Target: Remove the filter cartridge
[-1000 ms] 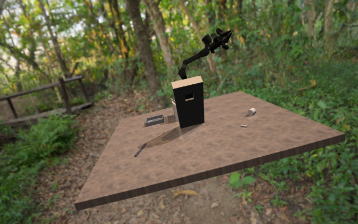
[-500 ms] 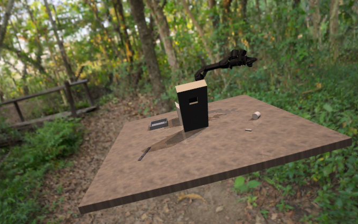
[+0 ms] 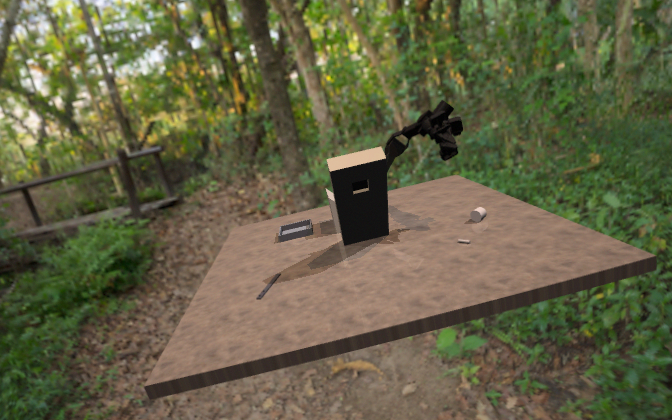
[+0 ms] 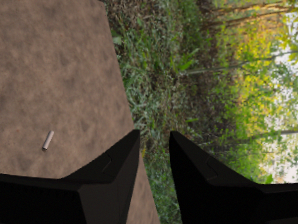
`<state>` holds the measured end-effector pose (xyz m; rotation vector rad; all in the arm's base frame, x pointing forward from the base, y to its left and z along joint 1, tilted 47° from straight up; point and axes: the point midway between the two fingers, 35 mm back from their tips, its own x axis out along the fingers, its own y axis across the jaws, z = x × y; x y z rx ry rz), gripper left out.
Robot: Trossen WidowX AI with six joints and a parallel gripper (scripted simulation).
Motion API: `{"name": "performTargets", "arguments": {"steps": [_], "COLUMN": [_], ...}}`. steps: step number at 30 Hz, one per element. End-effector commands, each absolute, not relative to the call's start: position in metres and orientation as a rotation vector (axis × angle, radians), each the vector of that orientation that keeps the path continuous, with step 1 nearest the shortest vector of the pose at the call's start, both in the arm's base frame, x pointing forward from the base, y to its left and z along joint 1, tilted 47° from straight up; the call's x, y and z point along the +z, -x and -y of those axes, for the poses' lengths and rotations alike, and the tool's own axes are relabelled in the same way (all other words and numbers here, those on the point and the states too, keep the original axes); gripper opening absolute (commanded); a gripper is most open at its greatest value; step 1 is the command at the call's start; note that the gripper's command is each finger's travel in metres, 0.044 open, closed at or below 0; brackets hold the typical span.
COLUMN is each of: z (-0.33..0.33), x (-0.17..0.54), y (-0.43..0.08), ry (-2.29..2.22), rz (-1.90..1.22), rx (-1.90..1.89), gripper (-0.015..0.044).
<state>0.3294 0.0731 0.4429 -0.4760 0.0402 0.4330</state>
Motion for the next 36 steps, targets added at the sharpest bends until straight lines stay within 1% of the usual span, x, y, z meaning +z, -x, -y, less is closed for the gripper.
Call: {"name": "performTargets", "arguments": {"steps": [1, 6, 12, 16, 20, 29, 36], "z": [-0.035, 0.032, 0.113, 0.148, 0.182, 0.188, 0.184], "x": [0.4, 0.34, 0.274, 0.236, 0.204, 0.2, 0.196], "y": [-0.352, -0.366, -0.351, -0.335, -0.312, -0.307, -0.314], "ry": [0.573, 0.647, 0.625, 0.547, 0.451, 0.435, 0.437], "rz": [-0.166, -0.326, -0.436, -0.418, -0.319, -0.298, -0.3], "rx": [0.433, 0.456, 0.509, 0.58, 0.606, 0.602, 0.603], "gripper": [0.0088, 0.0088, 0.0088, 0.0088, 0.0088, 0.0088, 0.0088]}}
